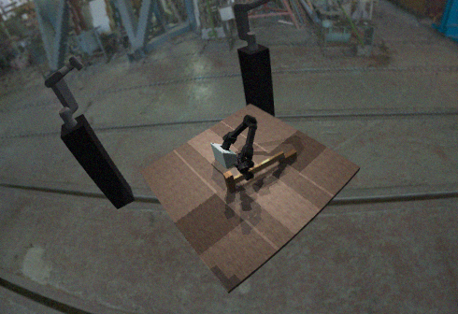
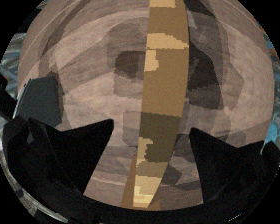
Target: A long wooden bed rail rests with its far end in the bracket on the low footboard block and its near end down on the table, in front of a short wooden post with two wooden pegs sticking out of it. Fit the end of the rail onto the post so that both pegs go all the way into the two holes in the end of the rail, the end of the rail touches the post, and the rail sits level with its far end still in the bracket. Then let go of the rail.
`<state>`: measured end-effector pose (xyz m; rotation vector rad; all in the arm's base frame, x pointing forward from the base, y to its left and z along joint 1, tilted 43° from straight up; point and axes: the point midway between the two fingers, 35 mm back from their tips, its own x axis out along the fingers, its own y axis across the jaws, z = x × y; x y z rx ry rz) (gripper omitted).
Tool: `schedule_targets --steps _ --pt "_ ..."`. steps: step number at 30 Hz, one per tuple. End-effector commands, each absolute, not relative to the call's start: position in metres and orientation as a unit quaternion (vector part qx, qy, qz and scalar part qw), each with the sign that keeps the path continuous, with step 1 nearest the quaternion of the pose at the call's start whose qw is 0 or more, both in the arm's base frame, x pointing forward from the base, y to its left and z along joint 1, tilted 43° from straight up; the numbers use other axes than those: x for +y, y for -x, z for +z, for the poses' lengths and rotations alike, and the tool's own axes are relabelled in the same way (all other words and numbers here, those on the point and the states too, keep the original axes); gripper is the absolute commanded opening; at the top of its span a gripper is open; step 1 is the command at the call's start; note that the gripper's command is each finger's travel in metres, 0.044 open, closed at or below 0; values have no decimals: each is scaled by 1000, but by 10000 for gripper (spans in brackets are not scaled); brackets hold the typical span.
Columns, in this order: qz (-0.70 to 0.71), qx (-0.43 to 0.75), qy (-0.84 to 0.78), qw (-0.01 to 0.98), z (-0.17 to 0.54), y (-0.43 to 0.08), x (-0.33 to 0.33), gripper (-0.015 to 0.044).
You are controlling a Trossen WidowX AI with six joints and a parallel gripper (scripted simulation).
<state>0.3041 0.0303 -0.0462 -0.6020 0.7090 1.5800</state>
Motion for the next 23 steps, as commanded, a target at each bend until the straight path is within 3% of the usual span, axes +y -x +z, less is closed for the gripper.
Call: schedule_targets --steps 1,10,23 --pt "684 307 261 609 -46 -304 30 440" --pt "680 306 265 612 -4 -308 33 440" --pt "680 306 265 612 -4 -308 33 440"
